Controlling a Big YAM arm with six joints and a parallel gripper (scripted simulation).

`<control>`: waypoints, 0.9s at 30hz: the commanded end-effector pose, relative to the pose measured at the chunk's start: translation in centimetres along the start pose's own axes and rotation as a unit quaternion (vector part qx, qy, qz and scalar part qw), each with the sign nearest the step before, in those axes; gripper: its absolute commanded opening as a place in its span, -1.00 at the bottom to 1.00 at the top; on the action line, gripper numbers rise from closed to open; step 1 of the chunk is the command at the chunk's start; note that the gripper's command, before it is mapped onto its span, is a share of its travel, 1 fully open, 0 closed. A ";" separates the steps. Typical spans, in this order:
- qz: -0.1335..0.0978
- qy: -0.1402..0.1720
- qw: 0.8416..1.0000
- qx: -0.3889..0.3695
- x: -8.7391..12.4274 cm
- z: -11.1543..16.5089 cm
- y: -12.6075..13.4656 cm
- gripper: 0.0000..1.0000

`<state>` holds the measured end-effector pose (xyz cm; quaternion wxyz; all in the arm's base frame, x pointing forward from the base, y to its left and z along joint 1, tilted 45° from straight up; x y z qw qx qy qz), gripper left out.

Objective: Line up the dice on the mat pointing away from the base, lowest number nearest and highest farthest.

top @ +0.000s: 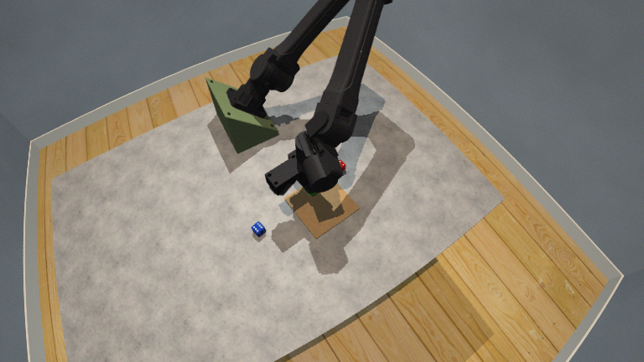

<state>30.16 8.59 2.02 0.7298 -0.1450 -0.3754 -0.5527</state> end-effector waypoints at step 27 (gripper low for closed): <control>-0.021 -0.017 1.000 0.014 9.8 -0.4 1.7 -0.21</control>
Point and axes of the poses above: the point where the finger pads meet when closed, its own x axis back along the fingers, its own y axis across the jaws, z = x × y, the point moved 5 cm from there along x, back along the fingers, and after that the axes turned 9 degrees about x, right-handed, at the moved point
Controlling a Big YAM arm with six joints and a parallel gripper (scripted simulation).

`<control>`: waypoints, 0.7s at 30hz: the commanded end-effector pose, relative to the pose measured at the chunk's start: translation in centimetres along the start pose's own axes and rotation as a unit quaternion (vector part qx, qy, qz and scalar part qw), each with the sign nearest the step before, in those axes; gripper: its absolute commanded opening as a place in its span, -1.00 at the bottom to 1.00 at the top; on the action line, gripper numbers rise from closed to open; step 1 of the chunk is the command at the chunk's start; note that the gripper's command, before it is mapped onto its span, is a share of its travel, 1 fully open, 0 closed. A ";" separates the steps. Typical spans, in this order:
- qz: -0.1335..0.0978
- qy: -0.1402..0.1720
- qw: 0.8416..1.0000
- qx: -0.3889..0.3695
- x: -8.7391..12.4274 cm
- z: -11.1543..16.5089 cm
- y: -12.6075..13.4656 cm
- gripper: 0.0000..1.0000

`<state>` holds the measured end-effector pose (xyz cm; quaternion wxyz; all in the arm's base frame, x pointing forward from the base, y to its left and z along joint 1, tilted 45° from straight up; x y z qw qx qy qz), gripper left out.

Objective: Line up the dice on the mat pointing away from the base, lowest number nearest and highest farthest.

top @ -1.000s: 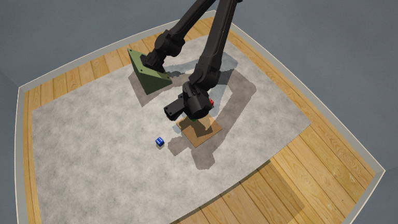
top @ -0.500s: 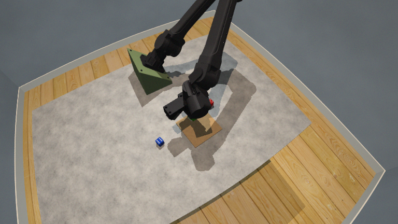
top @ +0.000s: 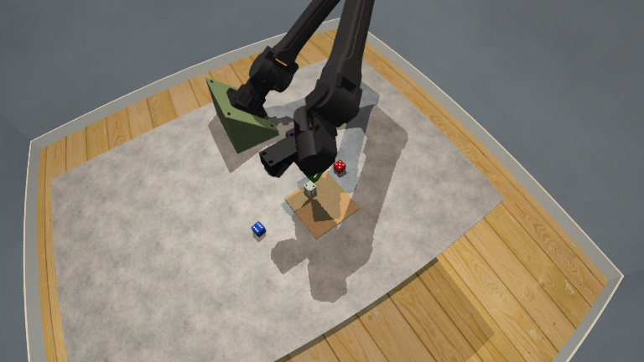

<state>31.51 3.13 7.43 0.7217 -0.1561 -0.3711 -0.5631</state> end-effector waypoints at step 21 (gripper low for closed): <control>0.000 -0.003 1.000 0.027 2.0 0.3 0.2 1.00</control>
Point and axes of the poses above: the point where the finger pads meet when closed, its own x axis back along the fingers, its own y axis across the jaws, z = x × y, the point moved 5 cm from there along x, back along the fingers, and after that the axes turned 9 degrees about x, right-handed, at the moved point
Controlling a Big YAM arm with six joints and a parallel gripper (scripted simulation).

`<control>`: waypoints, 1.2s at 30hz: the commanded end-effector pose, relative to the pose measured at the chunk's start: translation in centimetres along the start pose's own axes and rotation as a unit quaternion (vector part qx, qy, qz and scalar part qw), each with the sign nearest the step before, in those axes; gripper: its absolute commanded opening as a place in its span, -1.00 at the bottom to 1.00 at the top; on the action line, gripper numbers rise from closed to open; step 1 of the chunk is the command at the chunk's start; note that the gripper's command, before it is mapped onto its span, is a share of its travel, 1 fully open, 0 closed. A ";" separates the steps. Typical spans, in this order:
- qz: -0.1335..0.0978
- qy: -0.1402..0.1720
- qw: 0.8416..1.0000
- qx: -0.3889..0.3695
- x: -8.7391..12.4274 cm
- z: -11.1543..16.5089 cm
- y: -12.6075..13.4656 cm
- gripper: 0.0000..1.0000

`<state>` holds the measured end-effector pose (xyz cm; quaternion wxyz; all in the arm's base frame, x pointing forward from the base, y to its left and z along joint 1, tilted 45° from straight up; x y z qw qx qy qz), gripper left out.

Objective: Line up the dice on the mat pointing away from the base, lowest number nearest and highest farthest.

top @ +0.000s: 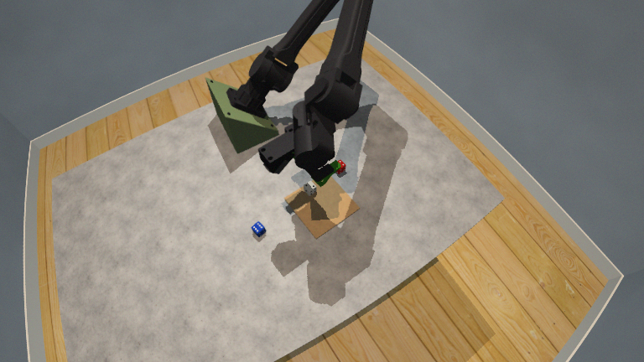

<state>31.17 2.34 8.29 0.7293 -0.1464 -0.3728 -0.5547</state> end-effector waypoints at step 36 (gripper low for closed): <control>-0.001 -0.008 0.949 0.316 0.0 2.6 0.9 1.00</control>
Point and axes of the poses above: the point where the finger pads meet when closed, its own x axis back along the fingers, its own y axis across the jaws, z = x × y, the point moved 5 cm from there along x, back along the fingers, and after that the axes turned 9 degrees about x, right-handed, at the moved point
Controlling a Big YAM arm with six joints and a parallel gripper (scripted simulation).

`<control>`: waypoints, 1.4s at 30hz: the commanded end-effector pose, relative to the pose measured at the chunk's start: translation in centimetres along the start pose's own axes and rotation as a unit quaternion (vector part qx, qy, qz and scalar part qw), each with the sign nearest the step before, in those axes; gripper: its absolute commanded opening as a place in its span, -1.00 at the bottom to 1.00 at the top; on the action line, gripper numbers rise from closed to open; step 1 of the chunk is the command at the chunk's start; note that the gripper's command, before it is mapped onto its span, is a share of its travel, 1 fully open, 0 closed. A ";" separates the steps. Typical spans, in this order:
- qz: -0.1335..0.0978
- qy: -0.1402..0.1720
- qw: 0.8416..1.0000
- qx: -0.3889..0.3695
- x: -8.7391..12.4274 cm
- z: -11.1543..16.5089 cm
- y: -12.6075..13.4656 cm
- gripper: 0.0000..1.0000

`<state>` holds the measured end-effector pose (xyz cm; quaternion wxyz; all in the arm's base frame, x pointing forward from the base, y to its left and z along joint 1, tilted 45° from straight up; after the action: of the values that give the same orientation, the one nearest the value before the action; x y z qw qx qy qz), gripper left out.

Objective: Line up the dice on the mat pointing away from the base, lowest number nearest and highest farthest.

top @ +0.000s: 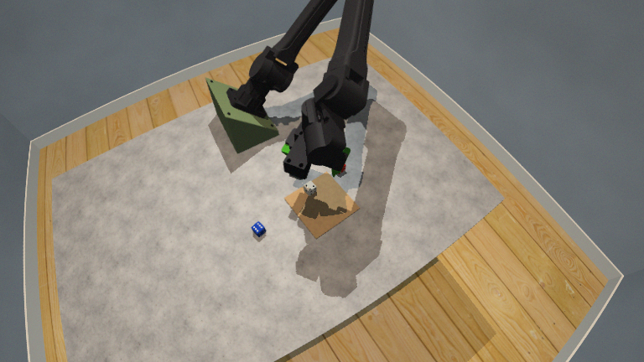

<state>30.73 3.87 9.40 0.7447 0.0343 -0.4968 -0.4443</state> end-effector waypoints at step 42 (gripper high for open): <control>0.002 -0.023 0.810 0.587 0.7 2.8 4.2 1.00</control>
<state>29.82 6.89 11.70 0.6208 0.4151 -0.6541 -0.1206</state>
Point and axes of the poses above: the point where the finger pads meet when closed, its own x axis back along the fingers, its own y axis across the jaws, z = x × y, the point moved 5 cm from there along x, back along the fingers, and after that the axes turned 9 degrees about x, right-handed, at the moved point
